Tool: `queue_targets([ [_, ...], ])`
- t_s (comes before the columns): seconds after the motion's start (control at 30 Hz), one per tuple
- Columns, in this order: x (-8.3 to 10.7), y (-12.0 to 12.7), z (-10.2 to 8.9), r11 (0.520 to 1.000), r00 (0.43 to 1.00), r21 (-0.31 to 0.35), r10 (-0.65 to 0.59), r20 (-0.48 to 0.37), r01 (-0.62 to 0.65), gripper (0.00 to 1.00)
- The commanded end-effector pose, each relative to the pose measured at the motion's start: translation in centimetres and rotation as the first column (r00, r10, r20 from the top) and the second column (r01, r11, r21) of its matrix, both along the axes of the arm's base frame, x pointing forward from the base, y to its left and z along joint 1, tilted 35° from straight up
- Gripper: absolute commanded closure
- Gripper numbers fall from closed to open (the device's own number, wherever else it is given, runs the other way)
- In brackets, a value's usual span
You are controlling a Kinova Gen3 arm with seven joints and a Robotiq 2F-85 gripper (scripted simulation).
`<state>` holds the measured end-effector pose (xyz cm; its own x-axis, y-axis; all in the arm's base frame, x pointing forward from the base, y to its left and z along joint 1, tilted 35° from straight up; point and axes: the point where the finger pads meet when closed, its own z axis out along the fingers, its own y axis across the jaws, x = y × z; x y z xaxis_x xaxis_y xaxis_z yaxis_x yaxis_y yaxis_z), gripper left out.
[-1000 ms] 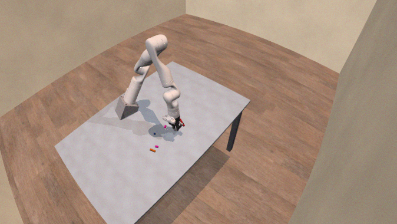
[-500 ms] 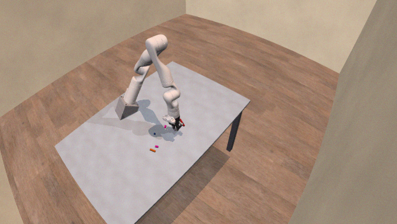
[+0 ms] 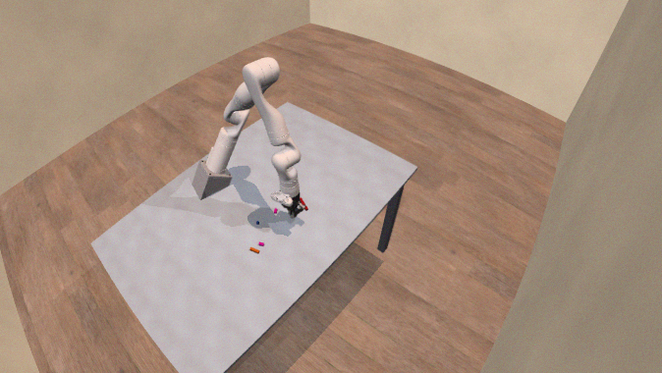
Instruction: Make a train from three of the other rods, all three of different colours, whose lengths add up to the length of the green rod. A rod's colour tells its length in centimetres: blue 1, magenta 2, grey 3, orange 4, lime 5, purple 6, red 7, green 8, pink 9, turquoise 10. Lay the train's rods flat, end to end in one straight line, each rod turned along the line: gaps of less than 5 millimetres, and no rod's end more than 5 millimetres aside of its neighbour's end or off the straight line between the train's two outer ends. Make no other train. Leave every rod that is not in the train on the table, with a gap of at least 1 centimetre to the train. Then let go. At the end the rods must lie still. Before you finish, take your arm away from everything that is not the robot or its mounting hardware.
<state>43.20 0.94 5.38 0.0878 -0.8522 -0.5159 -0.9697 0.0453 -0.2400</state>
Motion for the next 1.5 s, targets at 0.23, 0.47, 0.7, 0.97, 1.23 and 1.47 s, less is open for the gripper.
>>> queue_targets([
  [0.23,0.0,-0.1,0.0,1.000,1.000,-0.001,-0.001,0.001,0.001,0.95],
  [0.47,0.0,-0.1,0.0,1.000,1.000,-0.001,-0.001,0.001,0.001,0.95],
  [0.7,0.0,-0.1,0.1,1.000,1.000,-0.001,-0.001,0.001,0.001,0.95],
  [0.97,-0.7,-1.7,2.6,1.000,1.000,-0.001,-0.001,0.001,0.001,0.95],
  [1.23,-1.7,-3.9,6.1,1.000,1.000,-0.001,-0.001,0.001,0.001,0.95],
  [1.47,-2.2,-5.2,8.2,1.000,1.000,-0.001,-0.001,0.001,0.001,0.95],
])
